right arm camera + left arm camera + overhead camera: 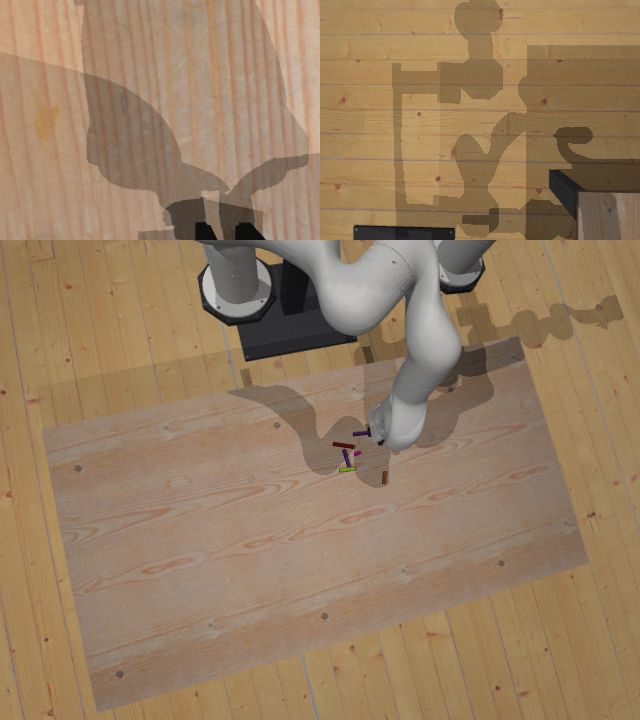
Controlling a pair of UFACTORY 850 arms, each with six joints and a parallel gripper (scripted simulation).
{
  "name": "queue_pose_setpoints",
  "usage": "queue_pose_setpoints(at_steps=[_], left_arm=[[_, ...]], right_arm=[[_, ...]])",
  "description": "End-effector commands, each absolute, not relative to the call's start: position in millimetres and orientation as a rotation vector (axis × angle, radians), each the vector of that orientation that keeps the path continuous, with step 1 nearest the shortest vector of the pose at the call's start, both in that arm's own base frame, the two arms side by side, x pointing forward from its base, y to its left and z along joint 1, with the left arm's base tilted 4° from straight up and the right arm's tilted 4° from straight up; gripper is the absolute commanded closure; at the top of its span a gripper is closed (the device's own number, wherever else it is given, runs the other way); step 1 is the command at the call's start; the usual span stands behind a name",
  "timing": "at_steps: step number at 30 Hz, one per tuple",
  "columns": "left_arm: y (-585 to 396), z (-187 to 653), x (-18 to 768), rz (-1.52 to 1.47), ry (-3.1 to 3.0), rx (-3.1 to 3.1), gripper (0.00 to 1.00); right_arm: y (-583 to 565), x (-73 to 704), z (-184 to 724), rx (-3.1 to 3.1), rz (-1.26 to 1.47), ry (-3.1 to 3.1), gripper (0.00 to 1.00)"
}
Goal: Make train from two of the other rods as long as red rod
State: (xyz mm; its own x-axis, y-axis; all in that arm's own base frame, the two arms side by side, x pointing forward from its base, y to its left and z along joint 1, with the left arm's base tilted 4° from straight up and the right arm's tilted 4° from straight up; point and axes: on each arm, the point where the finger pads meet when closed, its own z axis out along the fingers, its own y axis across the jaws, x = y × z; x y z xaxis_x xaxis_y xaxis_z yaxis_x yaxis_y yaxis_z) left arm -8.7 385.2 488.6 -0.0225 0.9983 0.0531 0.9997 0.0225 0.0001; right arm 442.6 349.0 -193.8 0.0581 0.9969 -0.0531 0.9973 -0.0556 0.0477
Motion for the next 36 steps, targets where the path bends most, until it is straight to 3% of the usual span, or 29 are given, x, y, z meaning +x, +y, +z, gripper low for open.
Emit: queue_pose_setpoints(at_steps=[1, 4, 26, 36], left_arm=[[385, 489, -9, -0.059, -2.218, -2.168, 0.00], [385, 489, -9, -0.059, -2.218, -2.168, 0.00], [385, 489, -9, -0.059, -2.218, -2.168, 0.00], [385, 489, -9, -0.059, -2.218, -2.168, 0.00]], right_arm=[[350, 443, -193, 2.232, -0.007, 2.108, 0.78], [350, 443, -193, 2.232, -0.007, 2.108, 0.74], [351, 443, -176, 2.232, -0.006, 2.108, 0.74], [353, 440, -125, 2.232, -0.006, 2.108, 0.74]])
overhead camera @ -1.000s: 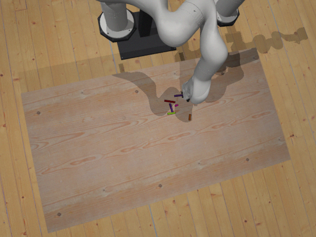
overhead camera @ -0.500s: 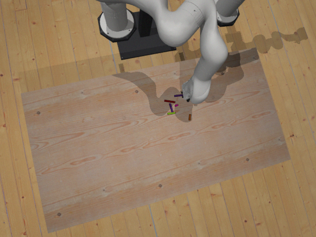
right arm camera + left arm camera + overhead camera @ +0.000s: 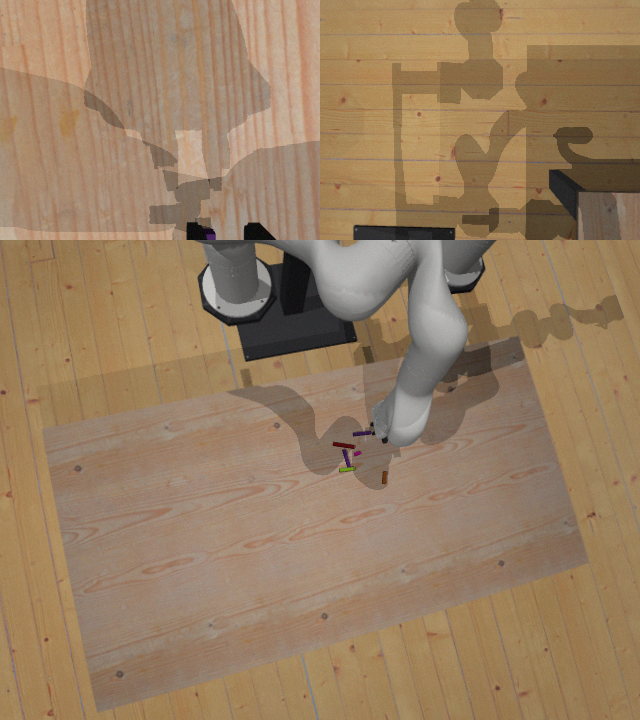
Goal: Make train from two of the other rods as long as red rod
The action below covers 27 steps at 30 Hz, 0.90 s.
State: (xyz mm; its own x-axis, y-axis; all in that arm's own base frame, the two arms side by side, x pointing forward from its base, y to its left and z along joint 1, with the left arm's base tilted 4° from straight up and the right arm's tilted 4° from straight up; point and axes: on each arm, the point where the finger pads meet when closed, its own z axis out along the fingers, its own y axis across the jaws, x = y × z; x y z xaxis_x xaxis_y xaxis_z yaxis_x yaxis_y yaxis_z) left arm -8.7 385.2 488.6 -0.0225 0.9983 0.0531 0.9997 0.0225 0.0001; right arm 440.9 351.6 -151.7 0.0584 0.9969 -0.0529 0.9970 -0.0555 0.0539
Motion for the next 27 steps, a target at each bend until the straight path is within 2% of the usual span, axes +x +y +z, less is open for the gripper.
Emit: queue_pose_setpoints(at_steps=[1, 12, 13, 27], left_arm=[[385, 489, -9, -0.059, -2.218, -2.168, 0.00], [385, 489, -9, -0.059, -2.218, -2.168, 0.00], [385, 489, -9, -0.059, -2.218, -2.168, 0.00], [385, 489, -9, -0.059, -2.218, -2.168, 0.00]], right_arm=[[354, 440, -120, 2.232, -0.006, 2.108, 0.74], [355, 439, -103, 2.232, -0.006, 2.108, 0.74], [355, 439, -103, 2.232, -0.006, 2.108, 0.00], [355, 439, -103, 2.232, -0.006, 2.108, 0.00]])
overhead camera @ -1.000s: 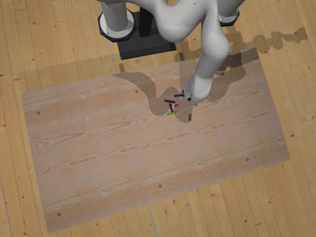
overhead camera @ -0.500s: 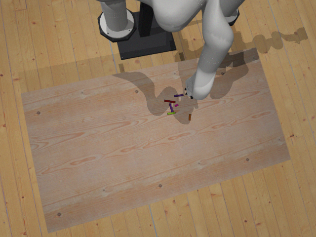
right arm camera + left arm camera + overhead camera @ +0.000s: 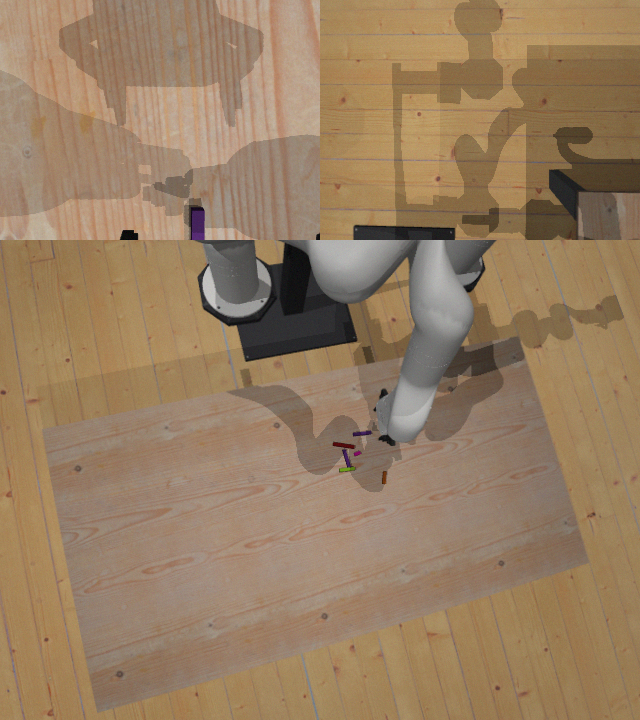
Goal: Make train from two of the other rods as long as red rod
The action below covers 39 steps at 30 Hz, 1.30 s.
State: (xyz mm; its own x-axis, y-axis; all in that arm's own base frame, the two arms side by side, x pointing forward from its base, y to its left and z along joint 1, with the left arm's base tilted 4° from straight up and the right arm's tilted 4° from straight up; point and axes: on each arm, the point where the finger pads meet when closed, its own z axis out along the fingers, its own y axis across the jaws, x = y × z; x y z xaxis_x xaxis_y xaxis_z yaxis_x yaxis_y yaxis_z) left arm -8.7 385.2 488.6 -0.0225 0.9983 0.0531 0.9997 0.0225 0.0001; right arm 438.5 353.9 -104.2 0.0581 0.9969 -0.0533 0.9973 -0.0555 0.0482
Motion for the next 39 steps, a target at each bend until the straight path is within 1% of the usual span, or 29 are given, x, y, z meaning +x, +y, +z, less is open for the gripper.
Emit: queue_pose_setpoints(at_steps=[1, 14, 19, 31, 39], left_arm=[[385, 489, -9, -0.059, -2.218, -2.168, 0.00], [385, 489, -9, -0.059, -2.218, -2.168, 0.00], [385, 489, -9, -0.059, -2.218, -2.168, 0.00], [385, 489, -9, -0.059, -2.218, -2.168, 0.00], [385, 489, -9, -0.059, -2.218, -2.168, 0.00]], right_arm=[[355, 439, -103, 2.232, -0.006, 2.108, 0.00], [353, 441, -104, 2.171, -0.010, 2.172, 0.00], [347, 448, -106, 1.969, -0.019, 2.357, 0.00], [338, 456, -109, 1.656, -0.033, 2.588, 0.00], [329, 465, -112, 1.327, -0.045, 2.775, 0.00]])
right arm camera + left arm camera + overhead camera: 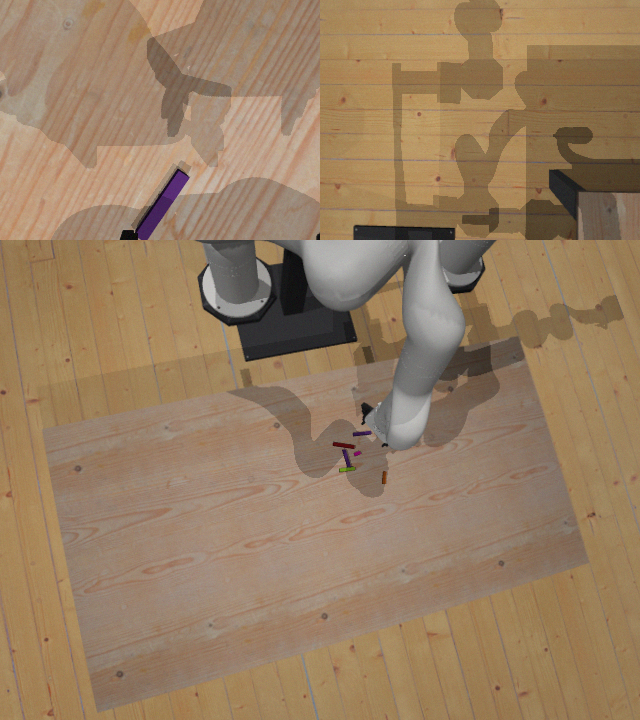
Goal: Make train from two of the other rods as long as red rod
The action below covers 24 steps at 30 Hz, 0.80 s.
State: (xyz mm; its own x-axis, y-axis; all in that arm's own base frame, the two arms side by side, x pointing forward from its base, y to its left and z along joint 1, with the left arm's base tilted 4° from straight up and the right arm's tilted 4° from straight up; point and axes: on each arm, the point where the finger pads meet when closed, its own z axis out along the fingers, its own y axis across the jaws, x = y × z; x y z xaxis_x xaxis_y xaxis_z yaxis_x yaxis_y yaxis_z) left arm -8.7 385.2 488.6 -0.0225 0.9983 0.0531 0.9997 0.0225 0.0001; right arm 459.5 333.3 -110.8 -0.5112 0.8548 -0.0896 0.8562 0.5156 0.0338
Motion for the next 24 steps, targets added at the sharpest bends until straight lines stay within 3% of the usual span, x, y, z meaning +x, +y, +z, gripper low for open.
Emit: queue_pose_setpoints(at_steps=[1, 24], left_arm=[[385, 489, -9, -0.059, -2.218, -2.168, 0.00], [385, 489, -9, -0.059, -2.218, -2.168, 0.00]], right_arm=[[328, 466, -112, 1.291, -0.047, 2.792, 0.00], [307, 484, -118, 0.455, -0.073, 3.053, 0.00]])
